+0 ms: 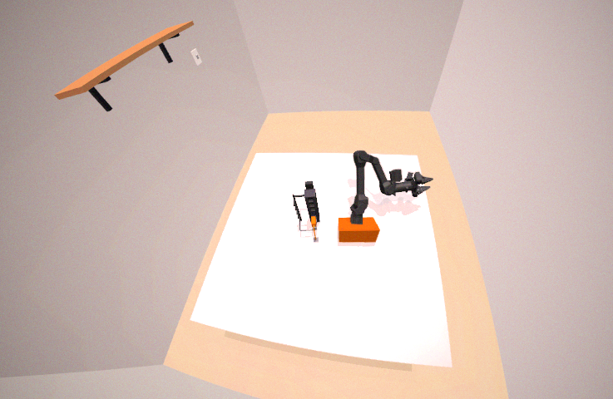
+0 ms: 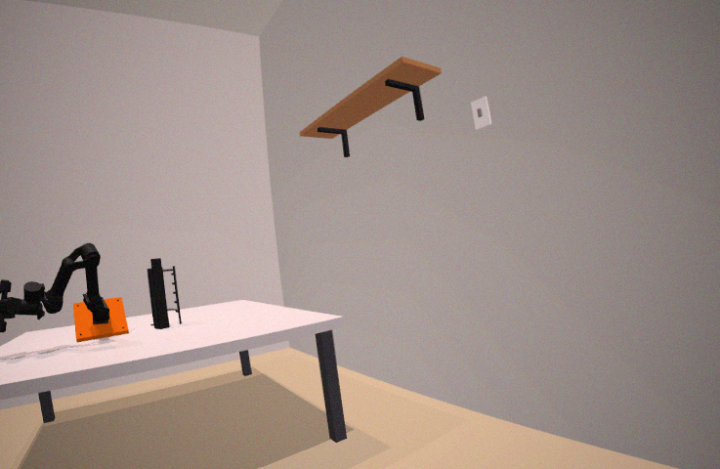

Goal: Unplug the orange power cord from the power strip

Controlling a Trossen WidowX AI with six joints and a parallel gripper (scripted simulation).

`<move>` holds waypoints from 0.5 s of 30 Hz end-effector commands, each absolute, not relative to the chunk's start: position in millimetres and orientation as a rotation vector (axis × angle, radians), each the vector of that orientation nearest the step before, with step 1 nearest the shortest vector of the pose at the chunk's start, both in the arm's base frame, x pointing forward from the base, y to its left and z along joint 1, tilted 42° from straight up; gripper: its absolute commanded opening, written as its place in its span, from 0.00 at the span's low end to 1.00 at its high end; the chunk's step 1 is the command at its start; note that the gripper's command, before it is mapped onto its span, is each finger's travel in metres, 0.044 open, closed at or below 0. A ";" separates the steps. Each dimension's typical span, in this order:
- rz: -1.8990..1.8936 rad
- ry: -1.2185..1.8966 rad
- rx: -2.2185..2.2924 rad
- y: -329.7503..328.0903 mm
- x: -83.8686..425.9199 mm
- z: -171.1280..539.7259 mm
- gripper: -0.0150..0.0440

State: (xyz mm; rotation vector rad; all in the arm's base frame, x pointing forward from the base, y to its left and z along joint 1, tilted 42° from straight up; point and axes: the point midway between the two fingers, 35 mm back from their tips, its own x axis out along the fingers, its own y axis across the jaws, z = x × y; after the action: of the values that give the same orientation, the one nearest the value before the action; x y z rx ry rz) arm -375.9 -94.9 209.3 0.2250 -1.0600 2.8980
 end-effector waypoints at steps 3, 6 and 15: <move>2.911 -1.062 0.228 -100.7 -373.9 209.8 0.80; 2.949 -1.069 0.238 -118.0 -367.4 211.3 0.67; 3.168 -1.054 0.385 -194.9 -348.3 231.3 0.53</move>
State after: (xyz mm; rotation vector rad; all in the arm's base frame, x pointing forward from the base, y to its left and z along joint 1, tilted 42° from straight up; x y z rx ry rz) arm -355.2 -175.5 222.4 0.3323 -1.0709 3.1089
